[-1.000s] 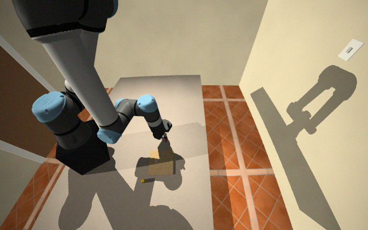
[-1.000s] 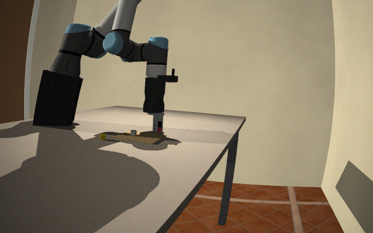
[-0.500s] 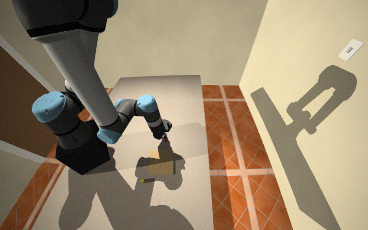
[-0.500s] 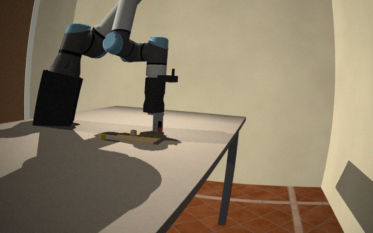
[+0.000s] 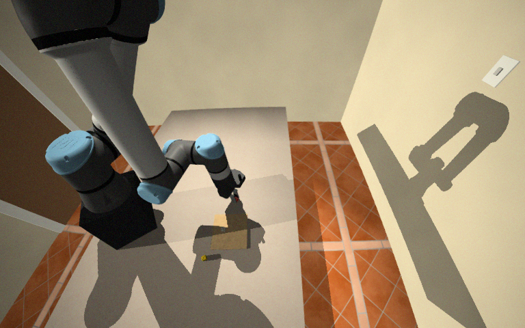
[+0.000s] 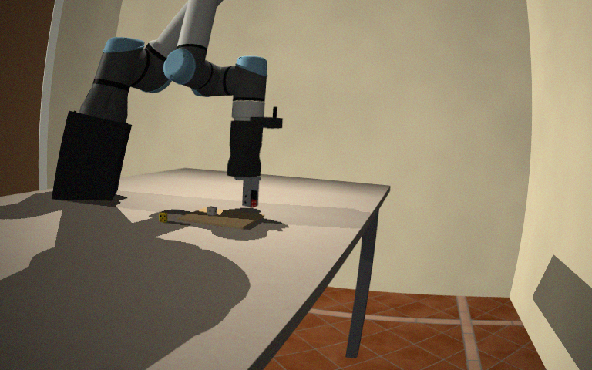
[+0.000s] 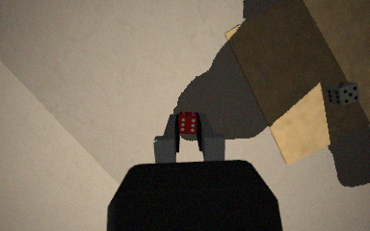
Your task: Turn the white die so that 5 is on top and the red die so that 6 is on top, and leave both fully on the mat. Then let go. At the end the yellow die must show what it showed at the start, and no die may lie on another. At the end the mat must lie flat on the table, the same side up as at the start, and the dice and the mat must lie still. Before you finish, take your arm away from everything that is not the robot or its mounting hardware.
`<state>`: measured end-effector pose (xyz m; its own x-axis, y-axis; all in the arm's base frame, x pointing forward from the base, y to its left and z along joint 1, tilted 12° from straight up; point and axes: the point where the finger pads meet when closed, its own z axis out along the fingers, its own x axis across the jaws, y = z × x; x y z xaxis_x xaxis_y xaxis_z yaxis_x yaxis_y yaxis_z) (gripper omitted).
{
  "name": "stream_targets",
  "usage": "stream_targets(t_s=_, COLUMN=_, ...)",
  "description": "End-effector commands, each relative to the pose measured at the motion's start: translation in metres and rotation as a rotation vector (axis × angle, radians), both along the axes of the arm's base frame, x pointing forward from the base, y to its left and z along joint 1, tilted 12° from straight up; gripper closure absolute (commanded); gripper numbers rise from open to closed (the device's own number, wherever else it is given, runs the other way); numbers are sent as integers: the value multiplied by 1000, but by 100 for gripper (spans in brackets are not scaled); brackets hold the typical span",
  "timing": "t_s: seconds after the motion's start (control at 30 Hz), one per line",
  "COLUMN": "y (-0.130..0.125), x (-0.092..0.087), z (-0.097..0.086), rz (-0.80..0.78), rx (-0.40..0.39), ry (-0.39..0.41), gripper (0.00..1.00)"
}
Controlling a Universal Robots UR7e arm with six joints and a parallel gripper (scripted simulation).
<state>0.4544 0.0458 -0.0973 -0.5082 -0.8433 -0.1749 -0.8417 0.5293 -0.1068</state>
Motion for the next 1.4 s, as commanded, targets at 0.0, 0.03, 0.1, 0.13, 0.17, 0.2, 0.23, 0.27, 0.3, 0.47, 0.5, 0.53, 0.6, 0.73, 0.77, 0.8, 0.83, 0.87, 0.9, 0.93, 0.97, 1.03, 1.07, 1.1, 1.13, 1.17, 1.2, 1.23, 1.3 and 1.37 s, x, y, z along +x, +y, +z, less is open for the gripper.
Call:
stream_targets(t_s=0.0, y=-1, x=-2, z=11, rz=0, rx=0, ry=-2, gripper=66)
stream_targets(t_s=0.03, y=-1, x=-2, z=14, rz=0, rx=0, ry=-2, gripper=66)
stream_targets(t_s=0.1, y=-2, x=-3, z=20, rz=0, rx=0, ry=-2, gripper=66)
stream_targets(t_s=0.13, y=-2, x=-4, z=23, rz=0, rx=0, ry=-2, gripper=66)
stream_targets(t_s=0.17, y=-3, x=-4, z=26, rz=0, rx=0, ry=-2, gripper=66)
stream_targets(t_s=0.2, y=-3, x=-5, z=30, rz=0, rx=0, ry=-2, gripper=66)
stream_targets(t_s=0.23, y=-3, x=-5, z=30, rz=0, rx=0, ry=-2, gripper=66)
stream_targets(t_s=0.27, y=-3, x=-5, z=30, rz=0, rx=0, ry=-2, gripper=66)
stream_targets(t_s=0.3, y=-3, x=-6, z=33, rz=0, rx=0, ry=-2, gripper=66)
stream_targets(t_s=0.47, y=-5, x=-9, z=51, rz=0, rx=0, ry=-2, gripper=66)
stream_targets(t_s=0.5, y=-5, x=-10, z=55, rz=0, rx=0, ry=-2, gripper=66)
stream_targets(t_s=0.53, y=-6, x=-10, z=58, rz=0, rx=0, ry=-2, gripper=66)
stream_targets(t_s=0.6, y=-6, x=-12, z=65, rz=0, rx=0, ry=-2, gripper=66)
stream_targets(t_s=0.73, y=-7, x=-14, z=77, rz=0, rx=0, ry=-2, gripper=66)
stream_targets(t_s=0.77, y=-8, x=-14, z=79, rz=0, rx=0, ry=-2, gripper=66)
stream_targets(t_s=0.8, y=-8, x=-14, z=79, rz=0, rx=0, ry=-2, gripper=66)
stream_targets(t_s=0.83, y=-8, x=-14, z=79, rz=0, rx=0, ry=-2, gripper=66)
stream_targets(t_s=0.87, y=-8, x=-15, z=82, rz=0, rx=0, ry=-2, gripper=66)
stream_targets(t_s=0.9, y=-8, x=-15, z=84, rz=0, rx=0, ry=-2, gripper=66)
stream_targets(t_s=0.93, y=-8, x=-16, z=86, rz=0, rx=0, ry=-2, gripper=66)
stream_targets(t_s=0.97, y=-8, x=-16, z=87, rz=0, rx=0, ry=-2, gripper=66)
stream_targets(t_s=1.03, y=-9, x=-16, z=90, rz=0, rx=0, ry=-2, gripper=66)
stream_targets(t_s=1.07, y=-9, x=-17, z=91, rz=0, rx=0, ry=-2, gripper=66)
stream_targets(t_s=1.1, y=-9, x=-17, z=92, rz=0, rx=0, ry=-2, gripper=66)
stream_targets(t_s=1.13, y=-9, x=-17, z=92, rz=0, rx=0, ry=-2, gripper=66)
stream_targets(t_s=1.17, y=-9, x=-17, z=93, rz=0, rx=0, ry=-2, gripper=66)
stream_targets(t_s=1.2, y=-9, x=-17, z=93, rz=0, rx=0, ry=-2, gripper=66)
stream_targets(t_s=1.23, y=-9, x=-17, z=93, rz=0, rx=0, ry=-2, gripper=66)
stream_targets(t_s=1.3, y=-9, x=-17, z=93, rz=0, rx=0, ry=-2, gripper=66)
stream_targets(t_s=1.37, y=-9, x=-17, z=93, rz=0, rx=0, ry=-2, gripper=66)
